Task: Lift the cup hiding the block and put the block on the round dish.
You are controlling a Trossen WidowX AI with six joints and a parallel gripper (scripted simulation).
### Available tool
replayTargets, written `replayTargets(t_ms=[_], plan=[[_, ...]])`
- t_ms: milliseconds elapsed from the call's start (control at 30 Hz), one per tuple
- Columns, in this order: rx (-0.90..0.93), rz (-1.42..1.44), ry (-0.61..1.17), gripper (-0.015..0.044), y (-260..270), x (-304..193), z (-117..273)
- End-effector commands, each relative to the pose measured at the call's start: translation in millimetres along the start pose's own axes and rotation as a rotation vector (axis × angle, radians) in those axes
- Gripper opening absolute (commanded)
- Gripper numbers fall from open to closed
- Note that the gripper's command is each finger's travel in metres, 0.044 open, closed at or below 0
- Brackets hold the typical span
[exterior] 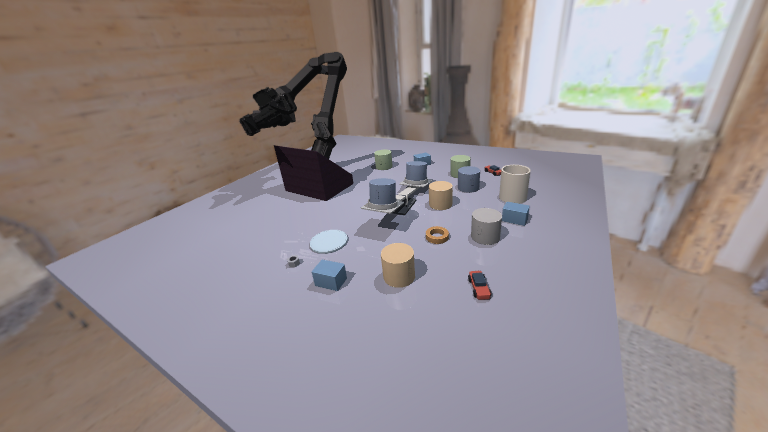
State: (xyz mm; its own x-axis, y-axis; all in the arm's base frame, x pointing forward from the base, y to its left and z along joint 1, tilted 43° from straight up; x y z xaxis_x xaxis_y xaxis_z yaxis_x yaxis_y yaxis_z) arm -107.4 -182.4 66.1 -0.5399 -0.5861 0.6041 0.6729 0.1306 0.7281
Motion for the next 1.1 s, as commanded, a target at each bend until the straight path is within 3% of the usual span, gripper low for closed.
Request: replayTargets(t_ms=[0,567,1067], plan=[[0.056,0.037,0.095,0.0440,14.3,-1.6,-17.6],[0.360,0.215,0.547,0.0440,102.2,-45.8,-85.4],[0.591,0.400,0.957,0.0440,175.9,-116.5,-95.5]])
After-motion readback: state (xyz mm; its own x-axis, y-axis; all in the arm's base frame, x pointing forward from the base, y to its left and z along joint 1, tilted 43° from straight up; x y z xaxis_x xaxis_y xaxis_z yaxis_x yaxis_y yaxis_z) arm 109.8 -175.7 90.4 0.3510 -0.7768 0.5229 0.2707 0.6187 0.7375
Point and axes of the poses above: the point midway between the two fingers, 35 mm back from their tips, its own z axis back along the fingers, its own y axis across the jaws, x = y × z, the point moved 2 cm from there along z, back along the fingers, and after that the axes turned 6 degrees about -z, right-handed, at the moved point
